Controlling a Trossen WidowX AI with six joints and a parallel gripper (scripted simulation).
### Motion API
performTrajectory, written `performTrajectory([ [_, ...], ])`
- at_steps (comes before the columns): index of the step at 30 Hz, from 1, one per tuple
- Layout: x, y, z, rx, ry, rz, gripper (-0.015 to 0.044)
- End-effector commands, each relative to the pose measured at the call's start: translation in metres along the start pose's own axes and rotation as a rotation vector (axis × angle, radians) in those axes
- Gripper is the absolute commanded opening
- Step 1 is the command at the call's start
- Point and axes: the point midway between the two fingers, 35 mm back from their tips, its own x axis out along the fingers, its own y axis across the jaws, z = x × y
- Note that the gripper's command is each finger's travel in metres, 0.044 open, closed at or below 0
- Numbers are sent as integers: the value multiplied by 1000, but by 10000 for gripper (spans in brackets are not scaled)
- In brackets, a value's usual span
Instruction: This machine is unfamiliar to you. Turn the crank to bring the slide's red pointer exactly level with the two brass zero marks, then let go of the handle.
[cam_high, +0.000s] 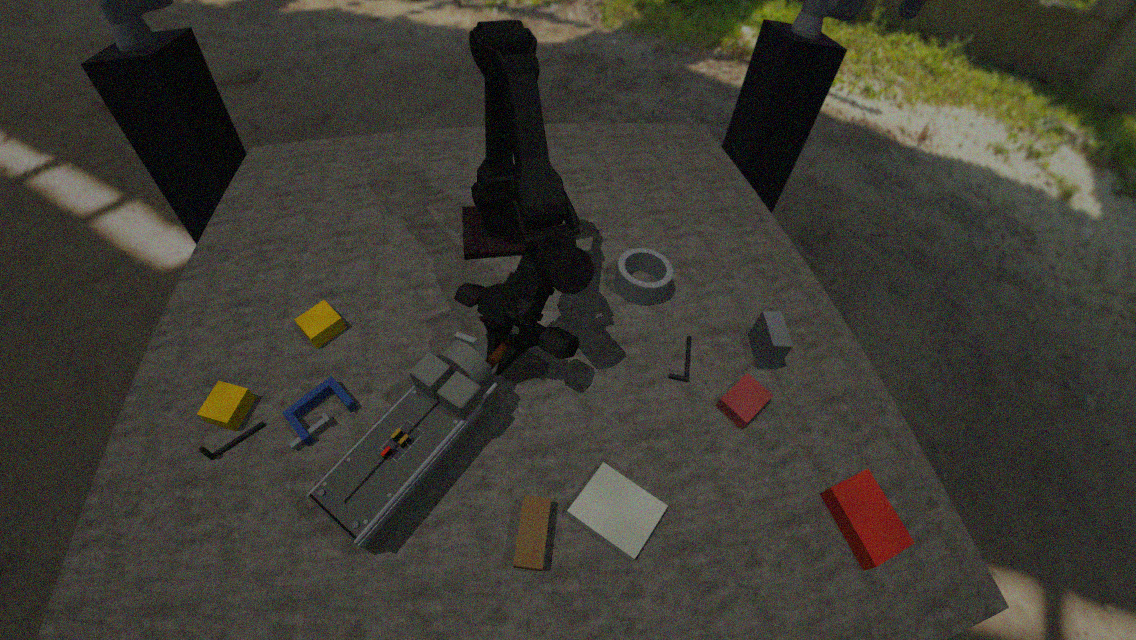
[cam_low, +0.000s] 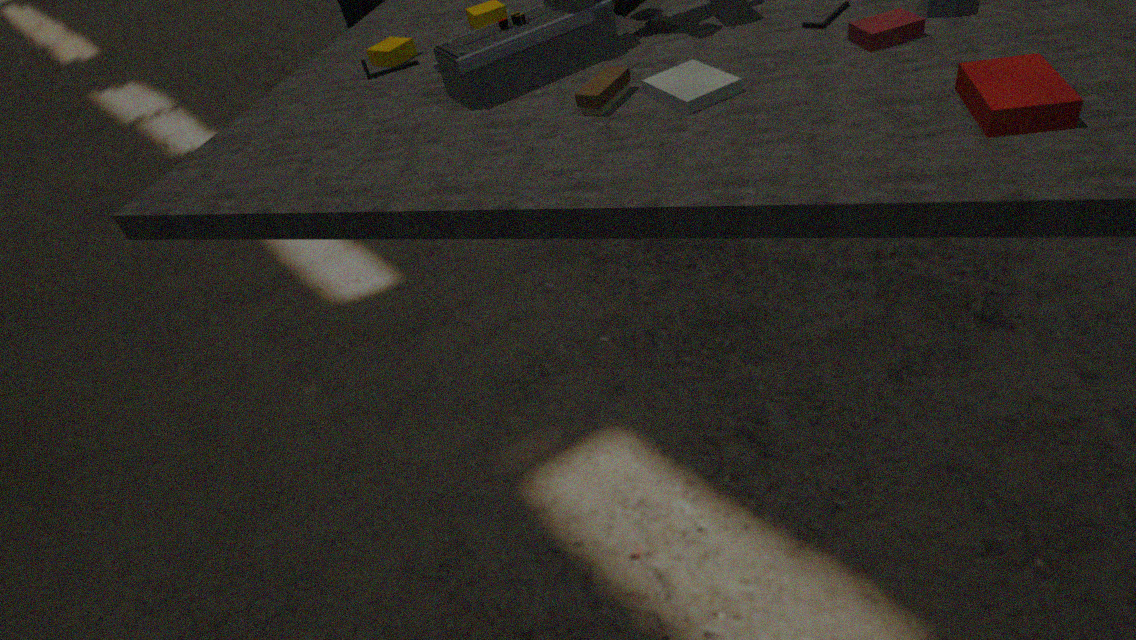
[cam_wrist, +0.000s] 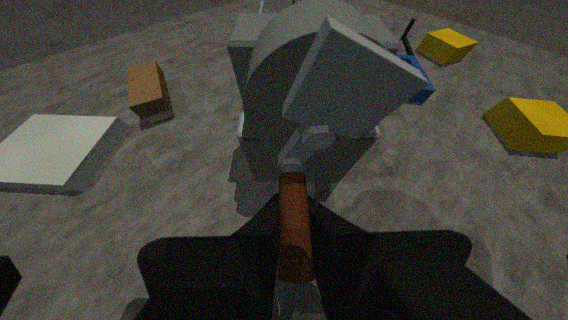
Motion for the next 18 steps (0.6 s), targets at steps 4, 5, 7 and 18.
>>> performTrajectory([
  [4, 2, -9, -2, -5, 4, -24, 0],
  [5, 2, -9, -2, -5, 4, -24, 0],
  [7, 2, -9, -2, -5, 4, -24, 0],
  [18, 2, -10, -2, -5, 4, -24, 0],
])
